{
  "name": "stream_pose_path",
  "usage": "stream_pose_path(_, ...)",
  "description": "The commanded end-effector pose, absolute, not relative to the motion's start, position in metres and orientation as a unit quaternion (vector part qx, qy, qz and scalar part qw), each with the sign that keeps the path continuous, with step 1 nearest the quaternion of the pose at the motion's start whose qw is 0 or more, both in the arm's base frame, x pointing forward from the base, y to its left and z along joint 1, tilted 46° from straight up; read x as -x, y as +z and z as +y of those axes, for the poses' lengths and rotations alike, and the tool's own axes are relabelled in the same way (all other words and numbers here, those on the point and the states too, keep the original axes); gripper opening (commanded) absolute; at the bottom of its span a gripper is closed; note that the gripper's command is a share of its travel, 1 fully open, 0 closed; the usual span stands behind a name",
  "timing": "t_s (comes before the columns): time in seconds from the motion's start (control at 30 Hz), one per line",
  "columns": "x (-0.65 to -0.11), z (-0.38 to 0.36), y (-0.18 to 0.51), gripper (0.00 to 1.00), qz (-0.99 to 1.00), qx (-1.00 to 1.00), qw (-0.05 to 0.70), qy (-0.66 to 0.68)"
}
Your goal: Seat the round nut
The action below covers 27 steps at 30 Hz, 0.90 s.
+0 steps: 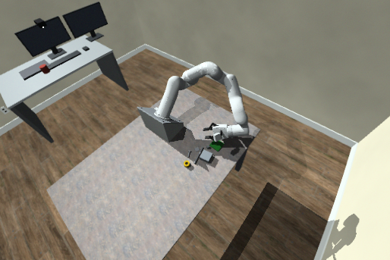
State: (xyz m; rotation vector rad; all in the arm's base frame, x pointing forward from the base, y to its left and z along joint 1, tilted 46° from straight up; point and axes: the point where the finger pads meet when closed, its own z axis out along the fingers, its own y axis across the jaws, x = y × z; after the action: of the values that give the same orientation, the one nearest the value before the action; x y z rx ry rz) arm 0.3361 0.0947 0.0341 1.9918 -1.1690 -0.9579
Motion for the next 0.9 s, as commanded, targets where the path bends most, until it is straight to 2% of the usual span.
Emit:
stream_pose_path(0.0,-0.336,0.093,0.023,0.6,-0.419,-0.773,0.263,-0.397)
stream_pose_path(0.4,-0.336,0.085,-0.022,0.6,-0.33,-0.822,0.024,-0.462)
stream_pose_path(0.5,-0.336,0.084,-0.026,0.6,-0.324,-0.826,0.004,-0.462)
stream_pose_path(0.87,-0.344,0.063,-0.064,0.6,-0.258,-0.853,-0.203,-0.405)
